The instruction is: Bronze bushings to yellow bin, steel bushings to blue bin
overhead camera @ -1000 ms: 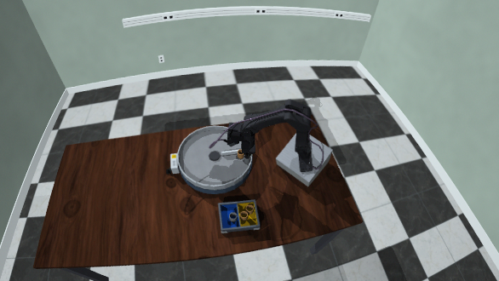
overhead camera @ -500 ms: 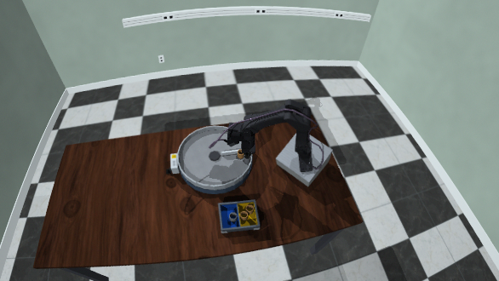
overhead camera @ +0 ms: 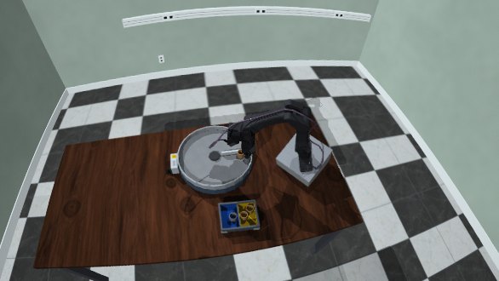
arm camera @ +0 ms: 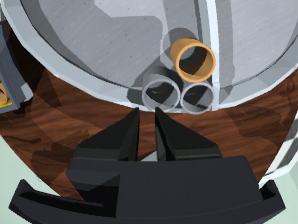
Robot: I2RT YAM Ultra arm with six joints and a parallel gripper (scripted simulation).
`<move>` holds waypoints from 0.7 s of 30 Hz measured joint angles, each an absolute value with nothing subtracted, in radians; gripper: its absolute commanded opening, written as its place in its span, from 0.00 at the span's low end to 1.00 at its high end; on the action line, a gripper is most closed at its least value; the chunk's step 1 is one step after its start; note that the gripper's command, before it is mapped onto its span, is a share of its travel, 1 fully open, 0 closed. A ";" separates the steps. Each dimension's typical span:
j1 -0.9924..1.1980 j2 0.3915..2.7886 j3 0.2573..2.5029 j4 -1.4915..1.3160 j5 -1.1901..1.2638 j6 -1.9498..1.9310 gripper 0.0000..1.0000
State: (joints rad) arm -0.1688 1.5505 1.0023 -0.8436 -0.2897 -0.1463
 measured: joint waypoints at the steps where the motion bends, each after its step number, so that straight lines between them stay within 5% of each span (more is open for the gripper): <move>1: -0.169 1.551 1.002 -0.844 -0.290 -0.146 0.14; 21: -0.164 1.551 1.013 -0.845 -0.290 -0.143 0.14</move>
